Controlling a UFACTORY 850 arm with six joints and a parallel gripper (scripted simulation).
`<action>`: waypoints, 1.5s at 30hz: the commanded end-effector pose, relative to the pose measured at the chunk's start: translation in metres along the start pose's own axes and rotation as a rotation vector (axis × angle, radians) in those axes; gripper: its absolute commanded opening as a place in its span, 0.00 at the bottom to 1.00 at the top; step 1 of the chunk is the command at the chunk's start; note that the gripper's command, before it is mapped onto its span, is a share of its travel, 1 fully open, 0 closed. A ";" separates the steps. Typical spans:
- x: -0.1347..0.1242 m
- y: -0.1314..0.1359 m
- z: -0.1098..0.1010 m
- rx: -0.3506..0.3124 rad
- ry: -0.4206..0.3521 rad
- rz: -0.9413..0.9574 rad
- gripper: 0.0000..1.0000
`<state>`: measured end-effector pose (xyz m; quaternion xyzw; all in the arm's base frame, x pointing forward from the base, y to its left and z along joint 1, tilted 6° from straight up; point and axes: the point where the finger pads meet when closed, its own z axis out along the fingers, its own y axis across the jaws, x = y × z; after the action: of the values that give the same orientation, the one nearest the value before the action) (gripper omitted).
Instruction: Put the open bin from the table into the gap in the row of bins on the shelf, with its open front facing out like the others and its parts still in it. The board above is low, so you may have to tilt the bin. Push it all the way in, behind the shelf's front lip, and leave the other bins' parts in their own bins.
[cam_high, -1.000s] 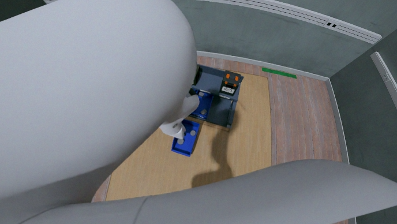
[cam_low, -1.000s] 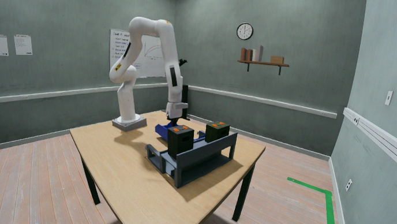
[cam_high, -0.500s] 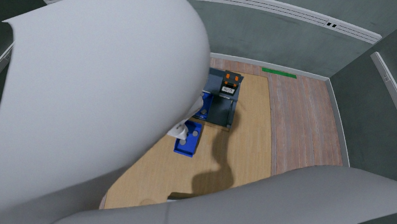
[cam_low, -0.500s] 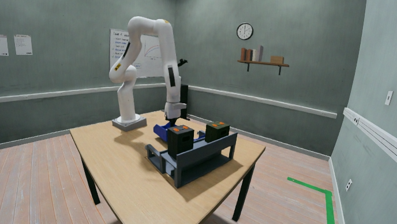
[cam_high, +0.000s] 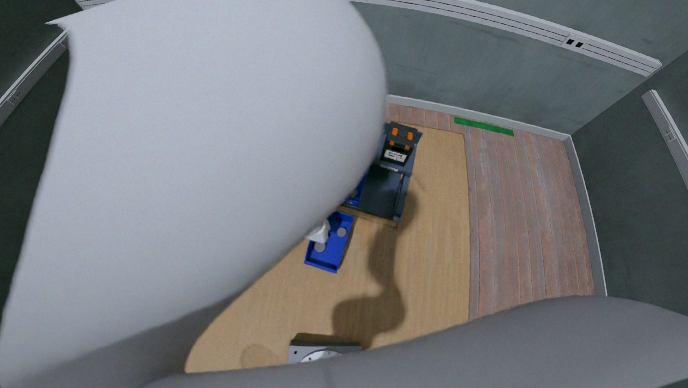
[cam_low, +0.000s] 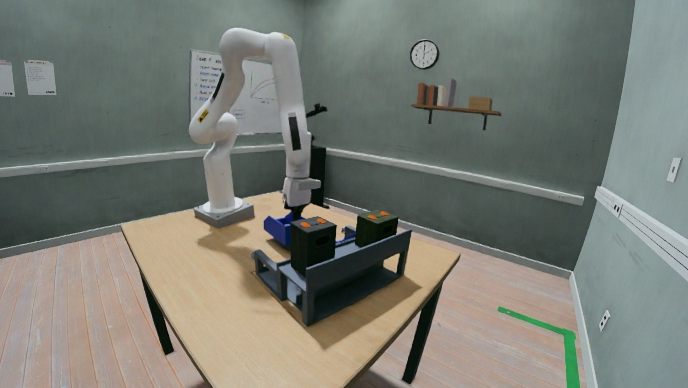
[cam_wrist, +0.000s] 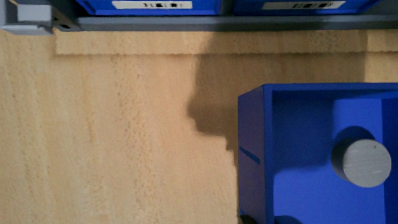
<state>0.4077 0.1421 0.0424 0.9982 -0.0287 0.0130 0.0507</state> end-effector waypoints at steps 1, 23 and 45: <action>0.001 0.007 0.000 0.001 0.002 0.000 0.00; 0.002 0.022 0.000 0.001 0.002 0.000 0.00; 0.002 0.037 0.000 0.000 0.002 0.000 0.00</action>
<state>0.4071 0.1053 0.0453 0.9982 -0.0287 0.0131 0.0508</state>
